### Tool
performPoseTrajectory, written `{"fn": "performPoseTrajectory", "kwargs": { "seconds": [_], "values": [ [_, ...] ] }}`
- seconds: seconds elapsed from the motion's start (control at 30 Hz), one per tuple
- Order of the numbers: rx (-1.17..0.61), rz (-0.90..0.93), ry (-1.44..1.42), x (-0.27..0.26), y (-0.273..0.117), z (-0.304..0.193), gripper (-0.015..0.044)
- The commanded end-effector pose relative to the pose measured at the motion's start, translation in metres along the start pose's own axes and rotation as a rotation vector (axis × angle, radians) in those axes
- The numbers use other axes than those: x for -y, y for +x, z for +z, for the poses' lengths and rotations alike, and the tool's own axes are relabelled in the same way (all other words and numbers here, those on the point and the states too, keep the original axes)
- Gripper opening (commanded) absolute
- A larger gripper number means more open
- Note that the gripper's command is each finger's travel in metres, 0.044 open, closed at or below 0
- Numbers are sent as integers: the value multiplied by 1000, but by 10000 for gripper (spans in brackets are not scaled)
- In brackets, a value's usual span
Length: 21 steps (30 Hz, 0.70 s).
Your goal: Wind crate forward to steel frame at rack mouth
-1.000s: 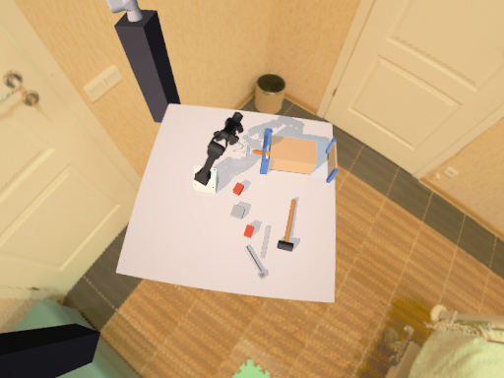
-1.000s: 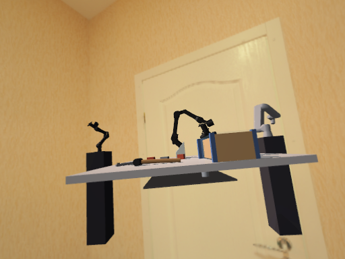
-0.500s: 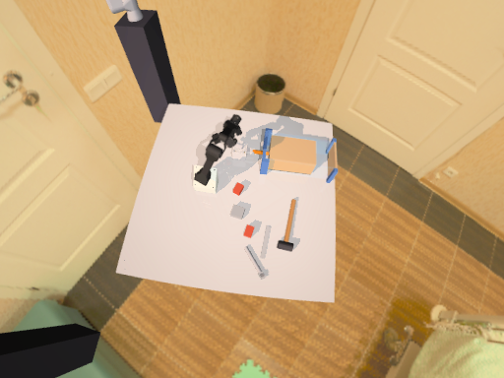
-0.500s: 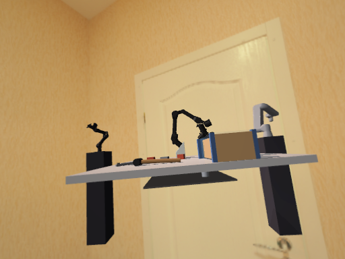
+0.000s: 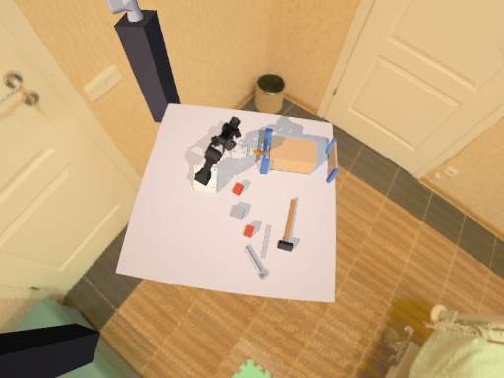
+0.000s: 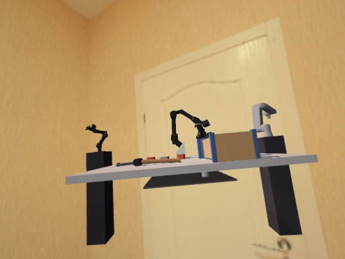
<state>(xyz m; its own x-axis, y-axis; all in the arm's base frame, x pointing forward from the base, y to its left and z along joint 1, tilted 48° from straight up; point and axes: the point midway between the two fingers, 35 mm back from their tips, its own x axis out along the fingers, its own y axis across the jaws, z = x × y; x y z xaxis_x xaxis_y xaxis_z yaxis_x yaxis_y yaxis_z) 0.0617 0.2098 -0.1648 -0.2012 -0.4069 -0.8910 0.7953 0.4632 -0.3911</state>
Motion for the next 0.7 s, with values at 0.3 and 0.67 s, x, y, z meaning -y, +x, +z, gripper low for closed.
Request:
{"fn": "performPoseTrajectory", "kwargs": {
  "seconds": [0.3, 0.67],
  "values": [
    [25, -13, 5, 17, -14, 35, 0],
    [26, -13, 5, 19, -21, 50, 0]
  ]
}}
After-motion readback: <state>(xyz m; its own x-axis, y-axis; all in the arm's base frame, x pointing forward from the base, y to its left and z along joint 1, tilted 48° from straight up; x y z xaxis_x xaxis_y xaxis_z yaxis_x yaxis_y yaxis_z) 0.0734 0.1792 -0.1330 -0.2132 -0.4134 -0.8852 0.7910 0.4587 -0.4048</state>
